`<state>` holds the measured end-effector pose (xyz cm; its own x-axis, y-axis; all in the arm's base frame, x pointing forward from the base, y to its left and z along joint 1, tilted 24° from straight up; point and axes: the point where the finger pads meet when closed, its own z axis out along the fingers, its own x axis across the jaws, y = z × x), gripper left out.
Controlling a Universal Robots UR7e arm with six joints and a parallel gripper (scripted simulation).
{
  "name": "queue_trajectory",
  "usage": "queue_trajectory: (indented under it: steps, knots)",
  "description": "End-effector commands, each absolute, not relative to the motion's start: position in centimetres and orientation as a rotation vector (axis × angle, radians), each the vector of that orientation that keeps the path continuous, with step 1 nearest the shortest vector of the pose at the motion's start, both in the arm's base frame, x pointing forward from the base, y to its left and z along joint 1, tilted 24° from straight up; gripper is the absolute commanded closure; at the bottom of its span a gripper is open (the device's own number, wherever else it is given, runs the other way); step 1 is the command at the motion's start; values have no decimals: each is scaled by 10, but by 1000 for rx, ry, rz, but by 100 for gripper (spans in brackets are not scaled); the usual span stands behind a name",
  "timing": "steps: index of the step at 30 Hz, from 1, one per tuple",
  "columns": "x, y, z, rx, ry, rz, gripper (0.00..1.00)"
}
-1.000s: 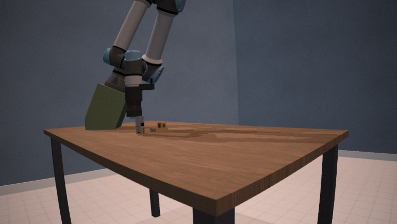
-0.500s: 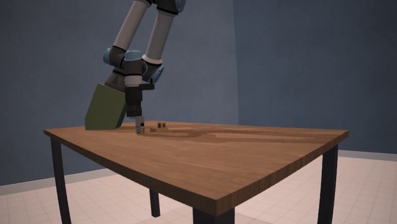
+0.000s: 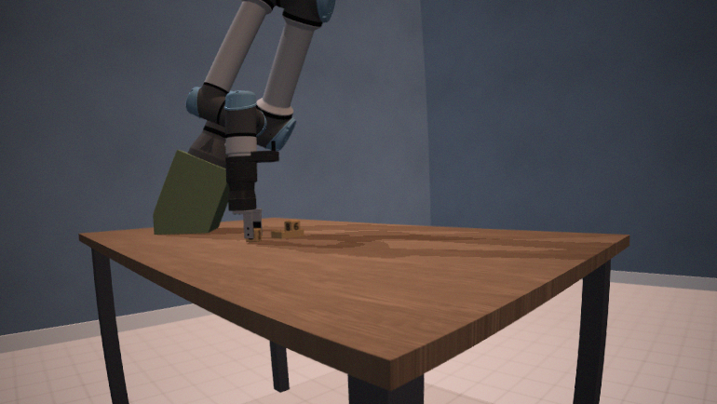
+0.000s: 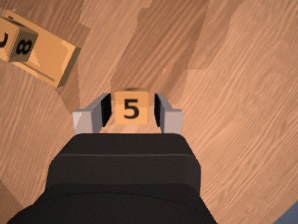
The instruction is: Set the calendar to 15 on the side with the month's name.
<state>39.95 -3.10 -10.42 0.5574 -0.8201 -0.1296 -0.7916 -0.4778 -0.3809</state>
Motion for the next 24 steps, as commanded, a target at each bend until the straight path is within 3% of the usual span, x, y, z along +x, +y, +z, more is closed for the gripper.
queue_trajectory:
  steps: [1, 24]
  knots:
    - [400, -31, -104, -2398, 1310, -100, 13]
    - [397, -35, -92, -2398, 1310, -100, 13]
